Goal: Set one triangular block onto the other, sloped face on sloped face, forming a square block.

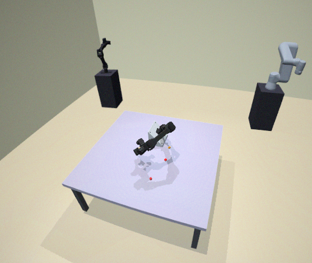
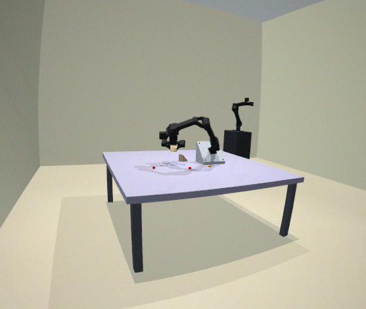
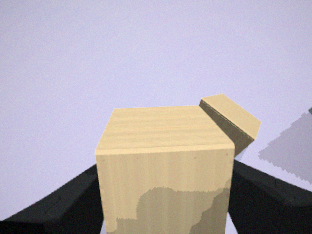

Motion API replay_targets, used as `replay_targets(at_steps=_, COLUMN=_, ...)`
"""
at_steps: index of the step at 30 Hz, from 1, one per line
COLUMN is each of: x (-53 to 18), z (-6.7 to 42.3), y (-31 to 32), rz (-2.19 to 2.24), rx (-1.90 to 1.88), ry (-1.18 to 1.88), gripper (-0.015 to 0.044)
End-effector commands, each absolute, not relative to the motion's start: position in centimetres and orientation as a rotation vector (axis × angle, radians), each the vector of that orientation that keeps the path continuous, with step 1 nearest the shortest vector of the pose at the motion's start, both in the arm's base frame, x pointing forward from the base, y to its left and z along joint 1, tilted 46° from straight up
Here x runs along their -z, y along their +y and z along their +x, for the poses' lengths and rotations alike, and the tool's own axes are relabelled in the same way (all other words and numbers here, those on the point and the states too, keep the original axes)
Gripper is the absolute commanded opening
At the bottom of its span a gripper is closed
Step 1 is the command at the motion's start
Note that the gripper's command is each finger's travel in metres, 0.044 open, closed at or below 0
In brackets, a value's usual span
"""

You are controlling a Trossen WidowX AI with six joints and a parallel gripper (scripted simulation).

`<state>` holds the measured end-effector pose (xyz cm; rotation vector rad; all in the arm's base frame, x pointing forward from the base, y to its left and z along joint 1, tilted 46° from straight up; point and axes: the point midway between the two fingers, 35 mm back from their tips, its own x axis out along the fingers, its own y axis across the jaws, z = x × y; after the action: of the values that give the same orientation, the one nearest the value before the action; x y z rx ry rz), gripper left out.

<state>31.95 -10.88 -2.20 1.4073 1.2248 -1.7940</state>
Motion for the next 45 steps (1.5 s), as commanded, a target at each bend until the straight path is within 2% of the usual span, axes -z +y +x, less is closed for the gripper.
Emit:
replay_targets(at_steps=1, x=1.6, z=31.9, y=-11.3, rz=1.4, rx=1.79, ry=1.221, gripper=0.0)
replay_targets(at_steps=6, x=2.1, z=31.8, y=-11.2, rz=1.458, rx=1.812, ry=1.225, gripper=0.0)
replay_targets(at_steps=37, x=2.7, z=30.6, y=-13.1, rz=2.569, rx=2.155, ry=1.171, gripper=0.0)
replay_targets(at_steps=45, x=2.7, z=30.0, y=-13.6, rz=2.594, rx=2.161, ry=1.162, gripper=0.0)
